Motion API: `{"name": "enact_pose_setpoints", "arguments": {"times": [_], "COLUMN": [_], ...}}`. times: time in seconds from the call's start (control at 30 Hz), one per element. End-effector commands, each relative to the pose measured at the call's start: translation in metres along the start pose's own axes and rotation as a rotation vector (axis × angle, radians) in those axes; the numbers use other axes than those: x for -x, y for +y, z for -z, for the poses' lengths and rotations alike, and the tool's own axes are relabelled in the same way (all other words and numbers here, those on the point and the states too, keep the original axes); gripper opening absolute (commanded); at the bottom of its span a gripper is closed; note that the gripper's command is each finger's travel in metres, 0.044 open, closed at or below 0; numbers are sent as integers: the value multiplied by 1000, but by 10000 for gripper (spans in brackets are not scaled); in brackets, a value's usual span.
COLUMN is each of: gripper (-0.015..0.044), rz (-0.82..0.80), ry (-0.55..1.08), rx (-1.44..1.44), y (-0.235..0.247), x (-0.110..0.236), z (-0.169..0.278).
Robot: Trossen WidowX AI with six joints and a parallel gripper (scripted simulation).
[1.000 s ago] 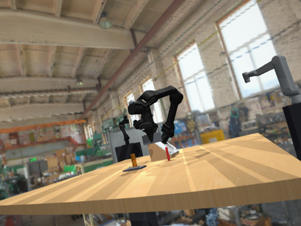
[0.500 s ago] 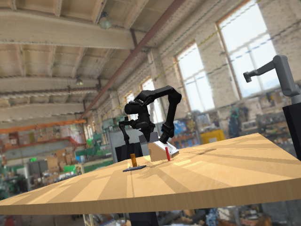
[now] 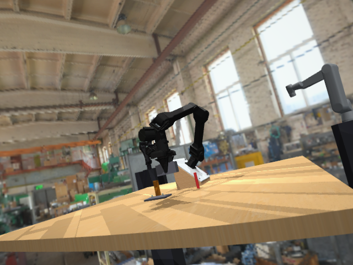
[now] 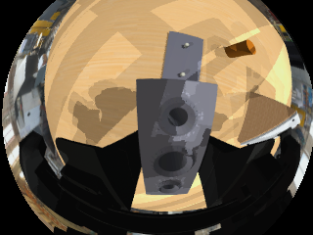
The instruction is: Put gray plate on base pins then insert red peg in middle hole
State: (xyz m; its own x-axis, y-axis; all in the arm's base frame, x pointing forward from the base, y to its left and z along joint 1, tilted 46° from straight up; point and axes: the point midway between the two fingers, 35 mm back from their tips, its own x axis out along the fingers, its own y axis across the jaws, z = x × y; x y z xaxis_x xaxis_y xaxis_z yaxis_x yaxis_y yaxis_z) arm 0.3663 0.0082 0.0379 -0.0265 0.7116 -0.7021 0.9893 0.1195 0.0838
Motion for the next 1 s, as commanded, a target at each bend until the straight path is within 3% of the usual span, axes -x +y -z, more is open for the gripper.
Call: {"name": "enact_pose_setpoints", "arguments": {"times": [0.0,0.97], "gripper": [0,0], "rz": [6,6], "ry": [-2,-2], "rx": [-20,-123], "y": [-4,-32], "x": [-7,-51], "z": [-15,-91]}}
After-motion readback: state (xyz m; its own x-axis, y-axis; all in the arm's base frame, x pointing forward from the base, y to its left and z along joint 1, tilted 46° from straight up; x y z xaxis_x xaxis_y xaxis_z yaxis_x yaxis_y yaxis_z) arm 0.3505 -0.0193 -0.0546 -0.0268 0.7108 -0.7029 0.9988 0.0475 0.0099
